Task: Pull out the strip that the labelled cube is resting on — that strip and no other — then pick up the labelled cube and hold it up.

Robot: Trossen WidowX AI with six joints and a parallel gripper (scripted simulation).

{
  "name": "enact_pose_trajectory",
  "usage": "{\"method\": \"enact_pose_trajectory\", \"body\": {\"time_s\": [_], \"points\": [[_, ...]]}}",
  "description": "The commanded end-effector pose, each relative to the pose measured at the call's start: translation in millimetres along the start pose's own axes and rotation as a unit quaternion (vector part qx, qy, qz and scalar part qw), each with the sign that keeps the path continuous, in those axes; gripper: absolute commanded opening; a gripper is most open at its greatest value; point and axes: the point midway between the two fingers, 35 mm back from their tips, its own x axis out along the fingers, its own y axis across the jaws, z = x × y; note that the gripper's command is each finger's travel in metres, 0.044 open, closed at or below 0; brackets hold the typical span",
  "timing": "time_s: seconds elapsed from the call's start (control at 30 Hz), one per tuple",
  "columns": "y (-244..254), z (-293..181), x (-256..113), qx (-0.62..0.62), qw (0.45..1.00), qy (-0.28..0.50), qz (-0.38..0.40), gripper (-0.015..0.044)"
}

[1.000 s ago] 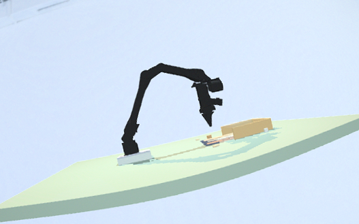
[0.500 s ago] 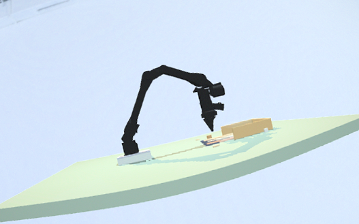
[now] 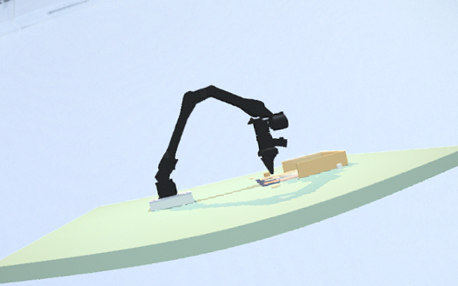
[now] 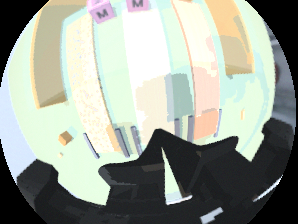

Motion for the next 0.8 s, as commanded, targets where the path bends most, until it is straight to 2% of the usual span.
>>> {"method": "enact_pose_trajectory", "body": {"time_s": [0.0,0.77], "points": [[-1.1,-3.2,9.8,0.003,1.000,0.005,-0.004,0.0000],[-0.9,-4.4,17.3,0.003,1.000,0.005,-0.004,0.0000]]}}
